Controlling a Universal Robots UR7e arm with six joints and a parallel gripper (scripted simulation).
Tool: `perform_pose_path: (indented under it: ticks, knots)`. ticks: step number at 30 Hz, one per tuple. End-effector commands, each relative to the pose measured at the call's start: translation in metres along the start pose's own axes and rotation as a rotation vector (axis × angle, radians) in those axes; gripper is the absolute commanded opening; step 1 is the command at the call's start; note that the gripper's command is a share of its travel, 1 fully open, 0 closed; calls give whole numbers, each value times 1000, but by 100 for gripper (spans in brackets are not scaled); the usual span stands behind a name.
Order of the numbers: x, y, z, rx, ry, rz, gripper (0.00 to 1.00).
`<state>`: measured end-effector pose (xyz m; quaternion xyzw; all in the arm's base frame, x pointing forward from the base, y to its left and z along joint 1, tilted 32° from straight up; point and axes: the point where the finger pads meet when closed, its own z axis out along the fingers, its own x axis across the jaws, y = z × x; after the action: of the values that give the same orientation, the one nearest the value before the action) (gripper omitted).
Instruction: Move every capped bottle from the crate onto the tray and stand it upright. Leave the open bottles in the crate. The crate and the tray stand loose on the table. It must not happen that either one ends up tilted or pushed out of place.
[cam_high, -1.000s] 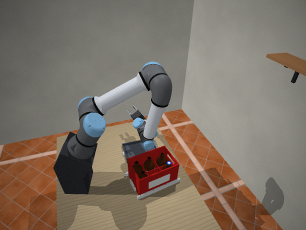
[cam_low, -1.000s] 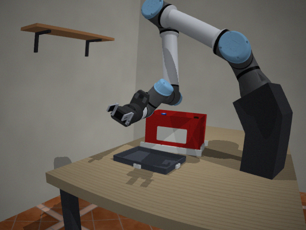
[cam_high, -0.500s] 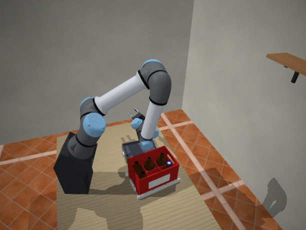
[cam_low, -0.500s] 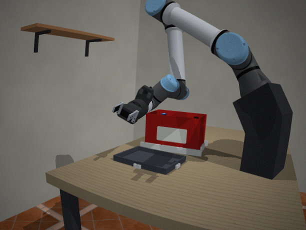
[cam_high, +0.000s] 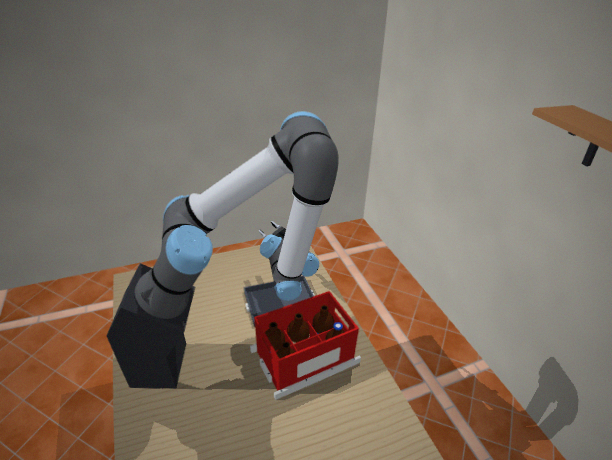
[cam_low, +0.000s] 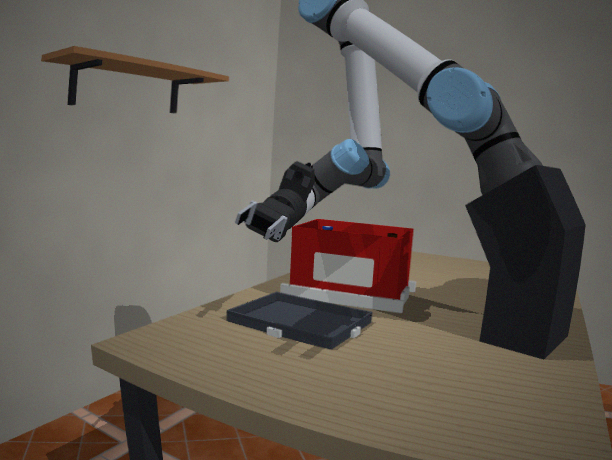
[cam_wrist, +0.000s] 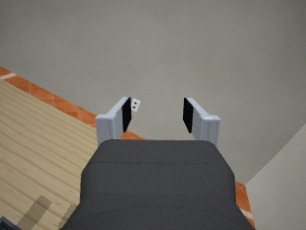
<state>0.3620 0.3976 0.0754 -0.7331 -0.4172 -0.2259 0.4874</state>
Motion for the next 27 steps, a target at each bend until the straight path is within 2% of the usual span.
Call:
perform_pose_path:
  ticks: [1,2,16,18,19,27]
  knots:
    - [-3,3,-15,-59,-10,14,100]
    - [-1,1,-6,-23,-4,5,100]
    - [-11,8,-51,-194,-37,48,100]
    - [-11,8,-51,-194,-37,48,100]
    - [-8,7,-42,-161,-29,39,100]
    - [-15,11,-68,-258,-48,64,100]
